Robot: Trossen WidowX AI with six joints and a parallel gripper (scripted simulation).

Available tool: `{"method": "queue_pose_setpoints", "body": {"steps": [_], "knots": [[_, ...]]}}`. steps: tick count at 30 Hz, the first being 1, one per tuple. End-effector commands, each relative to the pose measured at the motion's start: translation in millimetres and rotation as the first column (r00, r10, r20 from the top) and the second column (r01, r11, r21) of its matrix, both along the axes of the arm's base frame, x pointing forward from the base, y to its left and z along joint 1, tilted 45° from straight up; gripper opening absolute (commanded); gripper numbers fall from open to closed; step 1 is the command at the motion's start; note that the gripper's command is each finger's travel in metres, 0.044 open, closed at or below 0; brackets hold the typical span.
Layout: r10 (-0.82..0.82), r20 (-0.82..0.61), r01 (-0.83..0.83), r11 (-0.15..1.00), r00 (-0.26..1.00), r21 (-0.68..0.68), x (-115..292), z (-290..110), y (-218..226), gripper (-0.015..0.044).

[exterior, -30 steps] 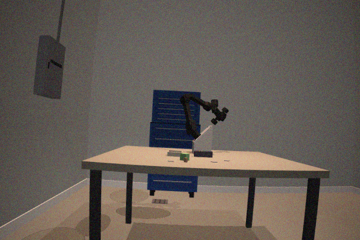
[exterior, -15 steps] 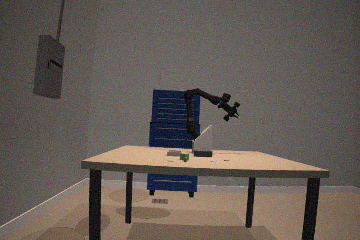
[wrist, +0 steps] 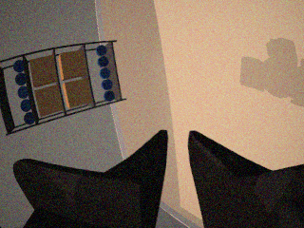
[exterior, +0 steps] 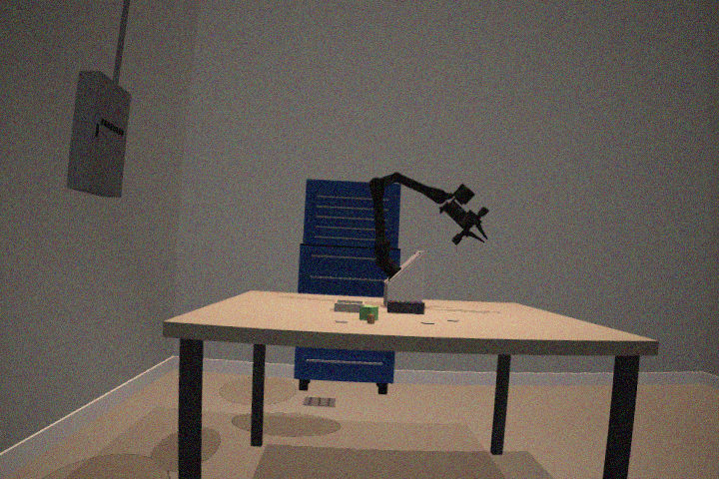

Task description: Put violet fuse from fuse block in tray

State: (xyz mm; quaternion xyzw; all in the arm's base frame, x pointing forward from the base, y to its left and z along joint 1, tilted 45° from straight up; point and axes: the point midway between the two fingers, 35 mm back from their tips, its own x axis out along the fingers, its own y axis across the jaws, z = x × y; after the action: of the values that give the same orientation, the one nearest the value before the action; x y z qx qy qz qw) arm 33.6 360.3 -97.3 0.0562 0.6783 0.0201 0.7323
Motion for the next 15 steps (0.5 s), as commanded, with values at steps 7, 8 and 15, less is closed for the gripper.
{"method": "queue_pose_setpoints", "body": {"steps": [7, 8, 15], "knots": [[0.049, 0.164, 0.005, 0.950, 0.985, -0.313, 138.3, 6.4, -93.9, 0.0067], [0.055, 0.167, 0.006, 0.938, 0.984, -0.346, 148.7, 8.2, -105.4, 0.0067], [0.100, 0.118, -0.014, 0.817, 0.988, -0.576, 206.9, 24.6, -195.4, 0.0067]]}}
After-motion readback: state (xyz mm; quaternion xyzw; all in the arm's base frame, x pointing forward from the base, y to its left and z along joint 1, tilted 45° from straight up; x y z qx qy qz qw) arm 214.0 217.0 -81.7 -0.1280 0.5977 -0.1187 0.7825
